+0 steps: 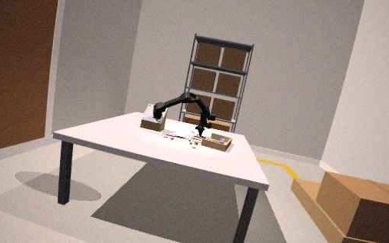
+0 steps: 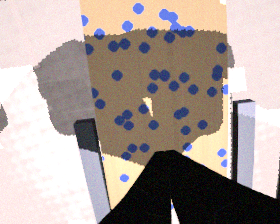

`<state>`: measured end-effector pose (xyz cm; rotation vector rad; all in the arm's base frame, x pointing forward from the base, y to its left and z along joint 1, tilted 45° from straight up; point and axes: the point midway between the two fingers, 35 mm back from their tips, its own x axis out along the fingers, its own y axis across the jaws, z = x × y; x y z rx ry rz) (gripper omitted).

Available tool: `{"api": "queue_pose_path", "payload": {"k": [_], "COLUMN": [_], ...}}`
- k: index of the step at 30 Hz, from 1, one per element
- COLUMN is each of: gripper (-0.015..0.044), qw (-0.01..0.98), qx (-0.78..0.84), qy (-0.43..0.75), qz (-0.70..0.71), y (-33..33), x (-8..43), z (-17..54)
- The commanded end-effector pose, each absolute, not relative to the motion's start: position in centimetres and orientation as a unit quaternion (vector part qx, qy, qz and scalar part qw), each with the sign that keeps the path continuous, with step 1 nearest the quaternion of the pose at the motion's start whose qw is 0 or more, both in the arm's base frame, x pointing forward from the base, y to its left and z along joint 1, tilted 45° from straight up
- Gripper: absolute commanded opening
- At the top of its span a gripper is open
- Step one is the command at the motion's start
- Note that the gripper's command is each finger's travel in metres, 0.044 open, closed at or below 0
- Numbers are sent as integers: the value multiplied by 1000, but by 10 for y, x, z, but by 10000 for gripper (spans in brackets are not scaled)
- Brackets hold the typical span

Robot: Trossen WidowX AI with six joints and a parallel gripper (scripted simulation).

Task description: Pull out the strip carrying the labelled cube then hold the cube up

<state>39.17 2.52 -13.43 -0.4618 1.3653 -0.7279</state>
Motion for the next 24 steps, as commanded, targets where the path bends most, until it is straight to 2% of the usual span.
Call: {"api": "queue_pose_path", "payload": {"k": [1, 24], "gripper": [0, 0], "qw": [684, 684], "qx": [-206, -206], "qy": [617, 618], "qz": [-329, -328], "y": [22, 25], "x": [380, 346], "z": [-140, -146]}}
